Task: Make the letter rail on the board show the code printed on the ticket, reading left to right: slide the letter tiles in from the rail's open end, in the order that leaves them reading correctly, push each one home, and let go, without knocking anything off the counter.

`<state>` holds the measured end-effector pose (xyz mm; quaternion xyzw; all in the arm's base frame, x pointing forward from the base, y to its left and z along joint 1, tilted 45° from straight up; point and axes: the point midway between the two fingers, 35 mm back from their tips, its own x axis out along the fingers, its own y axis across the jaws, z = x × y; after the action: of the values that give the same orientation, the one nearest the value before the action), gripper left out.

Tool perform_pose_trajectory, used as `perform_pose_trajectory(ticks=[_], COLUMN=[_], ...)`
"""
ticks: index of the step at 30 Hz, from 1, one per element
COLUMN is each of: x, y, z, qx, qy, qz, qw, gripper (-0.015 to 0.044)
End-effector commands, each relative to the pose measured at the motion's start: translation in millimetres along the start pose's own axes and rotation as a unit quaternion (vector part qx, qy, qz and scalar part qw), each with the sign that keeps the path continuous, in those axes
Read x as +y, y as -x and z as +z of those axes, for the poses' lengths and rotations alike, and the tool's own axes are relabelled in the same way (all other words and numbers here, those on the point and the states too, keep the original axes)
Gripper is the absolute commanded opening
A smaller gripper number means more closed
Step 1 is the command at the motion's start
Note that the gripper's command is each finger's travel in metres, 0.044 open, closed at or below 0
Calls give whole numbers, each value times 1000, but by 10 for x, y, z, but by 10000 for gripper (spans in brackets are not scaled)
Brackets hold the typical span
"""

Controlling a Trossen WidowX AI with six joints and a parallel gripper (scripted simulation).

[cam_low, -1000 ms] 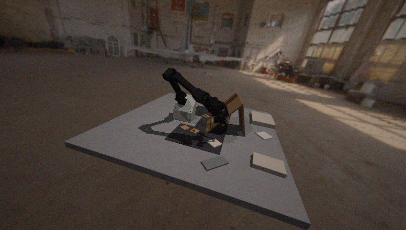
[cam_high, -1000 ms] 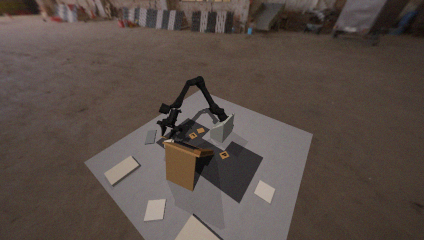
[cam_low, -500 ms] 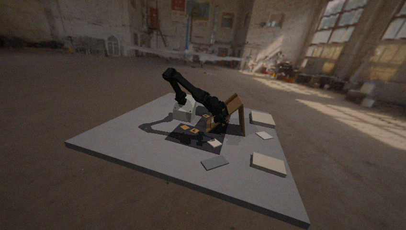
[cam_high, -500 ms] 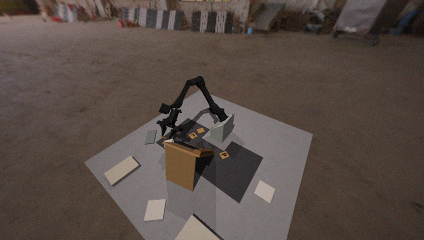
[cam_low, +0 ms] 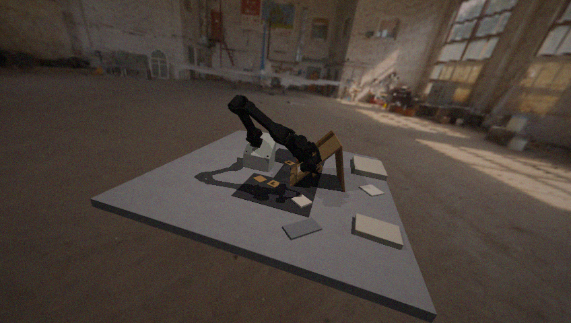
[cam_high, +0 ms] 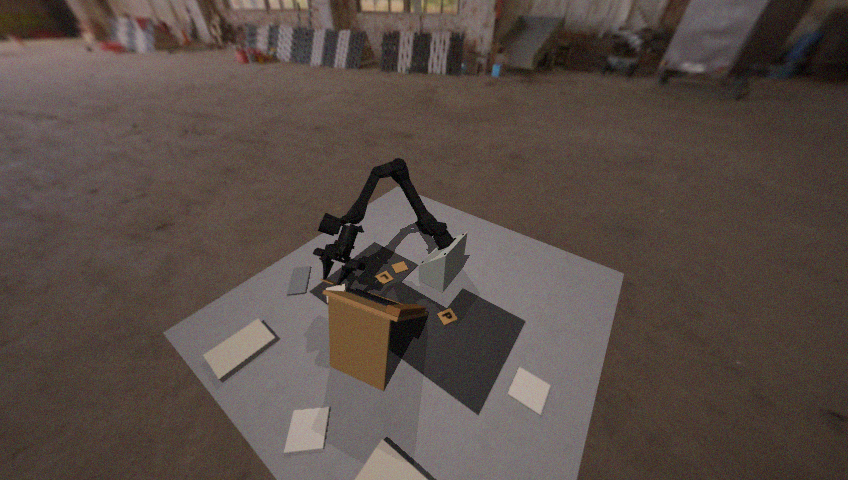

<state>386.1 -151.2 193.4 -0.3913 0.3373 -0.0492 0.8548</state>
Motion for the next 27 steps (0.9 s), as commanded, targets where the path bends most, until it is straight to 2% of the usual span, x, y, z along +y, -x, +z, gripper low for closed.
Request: perform_pose_trajectory(ticks=[1,27], x=[44,181], y=[-6,-8], z=[-21,-21], qx=[2,2], qy=[-1,-1], qz=[1,2], qw=[1000,1000], gripper=[0,0])
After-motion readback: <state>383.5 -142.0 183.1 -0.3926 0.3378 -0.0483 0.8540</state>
